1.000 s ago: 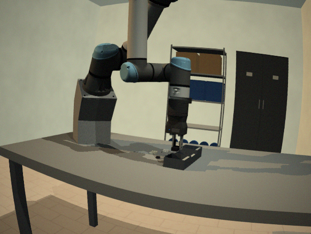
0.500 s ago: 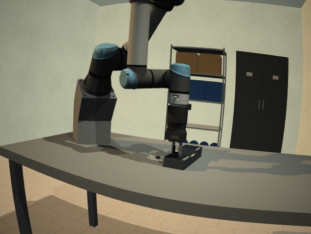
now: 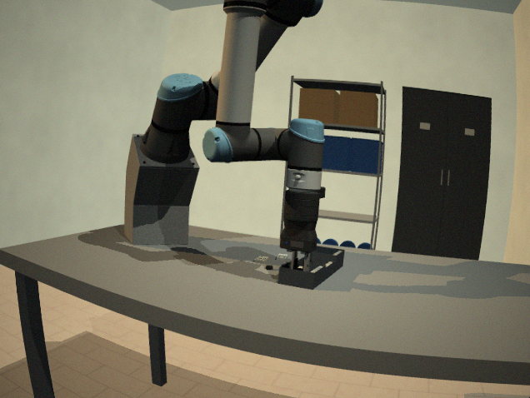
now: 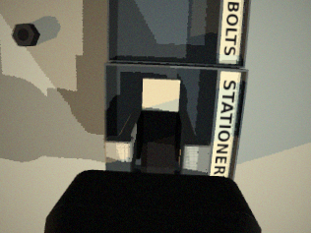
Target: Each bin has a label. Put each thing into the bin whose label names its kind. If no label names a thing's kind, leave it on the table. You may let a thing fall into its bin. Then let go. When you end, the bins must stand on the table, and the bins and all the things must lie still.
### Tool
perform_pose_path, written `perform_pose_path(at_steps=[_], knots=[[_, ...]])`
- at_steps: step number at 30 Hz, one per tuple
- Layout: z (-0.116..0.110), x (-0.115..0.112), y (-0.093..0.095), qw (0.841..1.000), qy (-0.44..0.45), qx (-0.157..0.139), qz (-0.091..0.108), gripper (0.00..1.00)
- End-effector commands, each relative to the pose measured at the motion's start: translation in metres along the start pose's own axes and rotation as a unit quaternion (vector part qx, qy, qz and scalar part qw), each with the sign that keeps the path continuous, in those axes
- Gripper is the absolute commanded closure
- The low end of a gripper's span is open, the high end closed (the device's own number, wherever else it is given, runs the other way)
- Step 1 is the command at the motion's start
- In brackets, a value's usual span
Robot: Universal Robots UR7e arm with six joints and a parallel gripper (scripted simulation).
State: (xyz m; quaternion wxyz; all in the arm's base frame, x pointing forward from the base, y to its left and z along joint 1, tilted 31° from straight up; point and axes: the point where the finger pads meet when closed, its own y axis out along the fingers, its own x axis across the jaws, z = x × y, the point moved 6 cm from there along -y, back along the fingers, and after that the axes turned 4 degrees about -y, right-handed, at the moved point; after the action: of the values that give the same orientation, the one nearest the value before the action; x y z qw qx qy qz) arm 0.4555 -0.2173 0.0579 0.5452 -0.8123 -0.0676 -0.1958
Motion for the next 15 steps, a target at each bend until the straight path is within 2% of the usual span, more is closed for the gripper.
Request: perform_pose_path(at_steps=[1, 9, 10, 15], knots=[[-0.0002, 0.0008, 0.0012, 1.000, 0.000, -0.001, -0.001, 0.55], [-0.0003, 0.0009, 0.0012, 1.000, 0.000, -0.001, -0.001, 0.55], [-0.0003, 0.0009, 0.0013, 1.000, 0.000, -0.001, -0.001, 0.38], [-0.0003, 0.0009, 0.0012, 1.000, 0.000, -0.001, -0.001, 0.38]])
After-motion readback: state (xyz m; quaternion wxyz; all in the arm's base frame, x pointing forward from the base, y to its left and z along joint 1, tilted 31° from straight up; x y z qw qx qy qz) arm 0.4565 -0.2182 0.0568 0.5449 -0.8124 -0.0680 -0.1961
